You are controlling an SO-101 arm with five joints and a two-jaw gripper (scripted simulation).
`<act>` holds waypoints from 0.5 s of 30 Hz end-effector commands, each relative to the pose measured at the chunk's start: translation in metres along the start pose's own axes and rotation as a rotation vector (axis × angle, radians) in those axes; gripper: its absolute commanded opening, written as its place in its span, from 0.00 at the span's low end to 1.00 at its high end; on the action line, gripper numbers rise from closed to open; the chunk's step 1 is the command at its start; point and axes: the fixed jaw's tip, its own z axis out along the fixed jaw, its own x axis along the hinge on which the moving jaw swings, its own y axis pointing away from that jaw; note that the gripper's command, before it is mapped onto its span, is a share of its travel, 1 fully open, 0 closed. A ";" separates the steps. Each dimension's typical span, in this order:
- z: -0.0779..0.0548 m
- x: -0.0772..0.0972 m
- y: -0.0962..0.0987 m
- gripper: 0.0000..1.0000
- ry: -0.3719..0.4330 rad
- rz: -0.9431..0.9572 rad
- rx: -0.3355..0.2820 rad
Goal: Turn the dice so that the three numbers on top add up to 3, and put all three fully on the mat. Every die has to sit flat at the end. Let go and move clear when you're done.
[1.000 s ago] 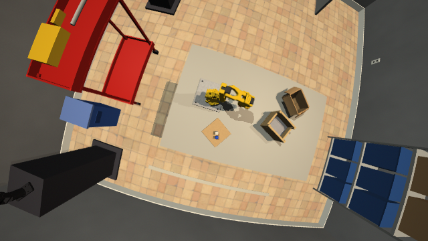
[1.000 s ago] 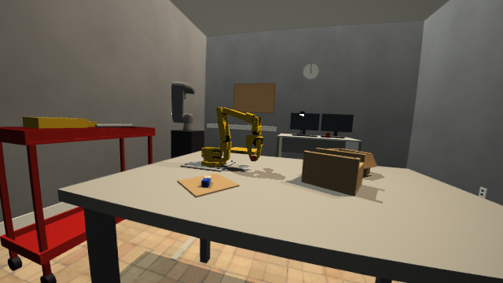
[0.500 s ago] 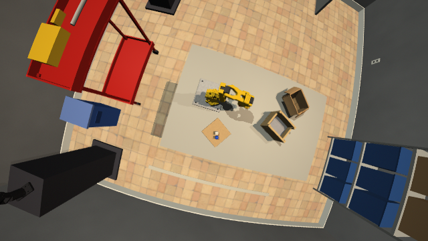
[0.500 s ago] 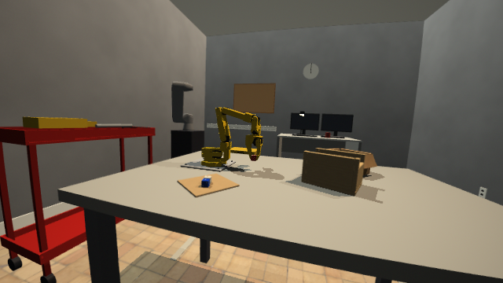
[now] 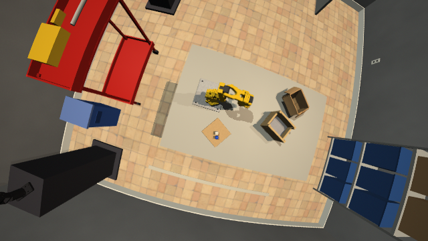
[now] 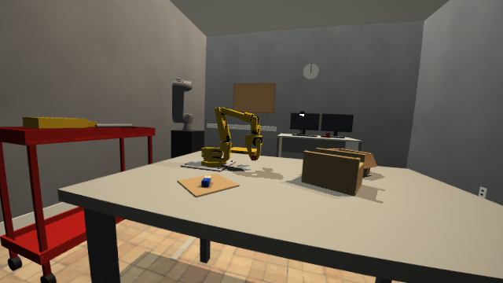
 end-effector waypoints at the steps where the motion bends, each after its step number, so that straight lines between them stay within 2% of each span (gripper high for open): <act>1: 0.000 -0.002 0.001 0.00 -0.001 -0.010 0.008; 15: 0.004 -0.002 0.001 0.00 -0.001 -0.010 0.008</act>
